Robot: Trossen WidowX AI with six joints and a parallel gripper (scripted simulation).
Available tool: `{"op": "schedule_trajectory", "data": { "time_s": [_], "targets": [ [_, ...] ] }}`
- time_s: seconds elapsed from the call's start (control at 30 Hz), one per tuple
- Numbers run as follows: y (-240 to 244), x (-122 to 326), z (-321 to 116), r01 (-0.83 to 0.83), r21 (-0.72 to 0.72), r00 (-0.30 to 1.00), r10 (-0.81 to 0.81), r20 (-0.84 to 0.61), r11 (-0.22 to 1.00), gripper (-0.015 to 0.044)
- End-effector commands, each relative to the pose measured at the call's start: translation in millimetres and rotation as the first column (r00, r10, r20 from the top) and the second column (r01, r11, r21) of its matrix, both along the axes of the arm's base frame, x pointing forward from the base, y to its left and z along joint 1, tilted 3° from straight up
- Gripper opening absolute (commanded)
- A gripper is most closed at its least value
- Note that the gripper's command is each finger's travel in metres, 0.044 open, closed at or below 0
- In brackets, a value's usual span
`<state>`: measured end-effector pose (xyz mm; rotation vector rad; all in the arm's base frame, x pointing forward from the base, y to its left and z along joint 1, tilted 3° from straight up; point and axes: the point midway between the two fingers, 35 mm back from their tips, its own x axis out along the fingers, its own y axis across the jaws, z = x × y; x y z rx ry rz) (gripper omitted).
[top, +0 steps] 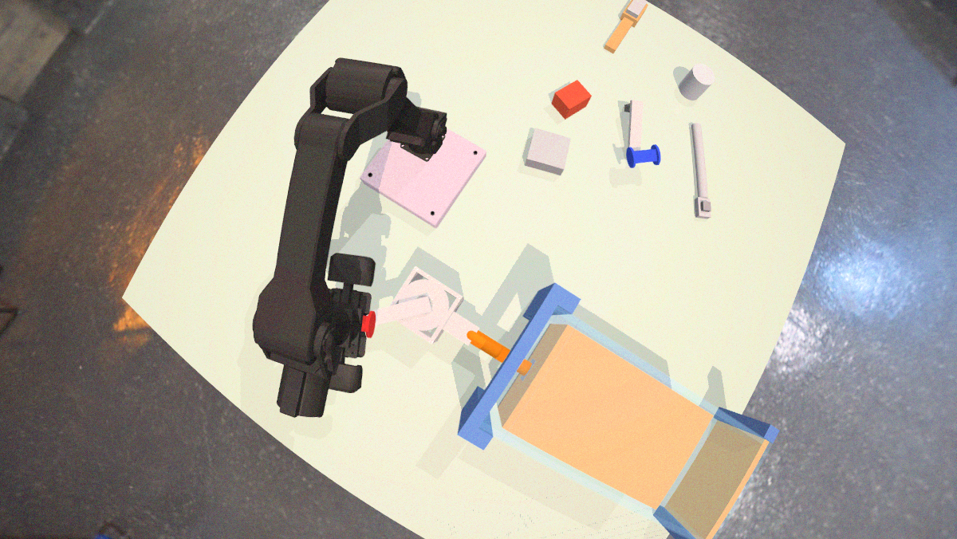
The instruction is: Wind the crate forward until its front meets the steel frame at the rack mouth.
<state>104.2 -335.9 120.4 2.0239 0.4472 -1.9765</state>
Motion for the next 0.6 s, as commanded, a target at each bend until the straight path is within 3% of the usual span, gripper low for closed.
{"op": "schedule_trajectory", "data": {
  "time_s": [0.0, 0.57],
  "targets": [
    [-9.2, 13.0, 1.5, -0.01, -0.025, 1.0, 0.011, 0.02, 1.0, 0.0],
    [-17.3, 28.5, 2.4, -0.01, -0.026, 1.0, 0.011, 0.021, 1.0, 0.0]
  ]
}}
